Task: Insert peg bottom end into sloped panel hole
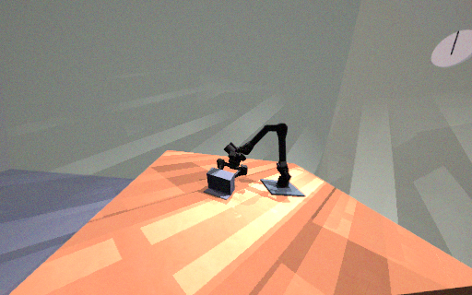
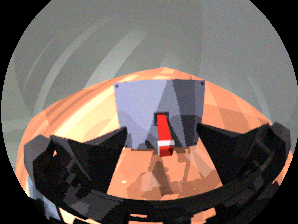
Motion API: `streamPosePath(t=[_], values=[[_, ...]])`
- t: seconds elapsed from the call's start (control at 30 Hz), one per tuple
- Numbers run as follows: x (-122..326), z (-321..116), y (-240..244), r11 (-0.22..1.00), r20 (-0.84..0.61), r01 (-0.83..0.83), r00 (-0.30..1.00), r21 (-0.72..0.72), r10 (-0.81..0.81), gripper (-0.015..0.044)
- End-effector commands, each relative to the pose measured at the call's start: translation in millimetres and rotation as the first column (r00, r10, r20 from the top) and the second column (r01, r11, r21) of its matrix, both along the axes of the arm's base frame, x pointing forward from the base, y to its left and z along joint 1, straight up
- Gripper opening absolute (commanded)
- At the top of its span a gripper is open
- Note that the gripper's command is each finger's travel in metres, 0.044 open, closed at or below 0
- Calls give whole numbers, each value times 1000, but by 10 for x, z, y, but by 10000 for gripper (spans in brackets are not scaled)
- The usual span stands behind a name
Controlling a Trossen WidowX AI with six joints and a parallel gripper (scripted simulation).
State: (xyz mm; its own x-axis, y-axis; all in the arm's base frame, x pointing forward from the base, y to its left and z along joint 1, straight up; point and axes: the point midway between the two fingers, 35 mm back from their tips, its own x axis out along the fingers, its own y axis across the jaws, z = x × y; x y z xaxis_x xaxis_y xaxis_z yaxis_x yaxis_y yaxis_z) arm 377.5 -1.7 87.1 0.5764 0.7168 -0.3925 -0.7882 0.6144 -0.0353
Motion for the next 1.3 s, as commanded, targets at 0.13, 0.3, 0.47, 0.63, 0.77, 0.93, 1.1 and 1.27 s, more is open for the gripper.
streamPosePath(t=[0.13, 0.3, 0.47, 0.63, 0.77, 0.93, 1.1, 1.27], values=[[-39, 42, -89, 1000, 4, -4, 1000, -7, 4, 440], [-70, 51, -141, 1000, 0, -4, 1000, -10, 4, 440], [-102, 61, -192, 1000, -3, -4, 1000, -12, 4, 440], [-136, 72, -243, 1000, -6, -4, 1000, -14, 4, 440], [-163, 82, -283, 1000, -8, -4, 1000, -15, 4, 440], [-198, 94, -332, 1000, -10, -4, 1000, -15, 4, 440], [-233, 107, -380, 1000, -12, -4, 1000, -15, 4, 440], [-270, 121, -427, 1000, -13, -3, 1000, -14, 3, 440]])
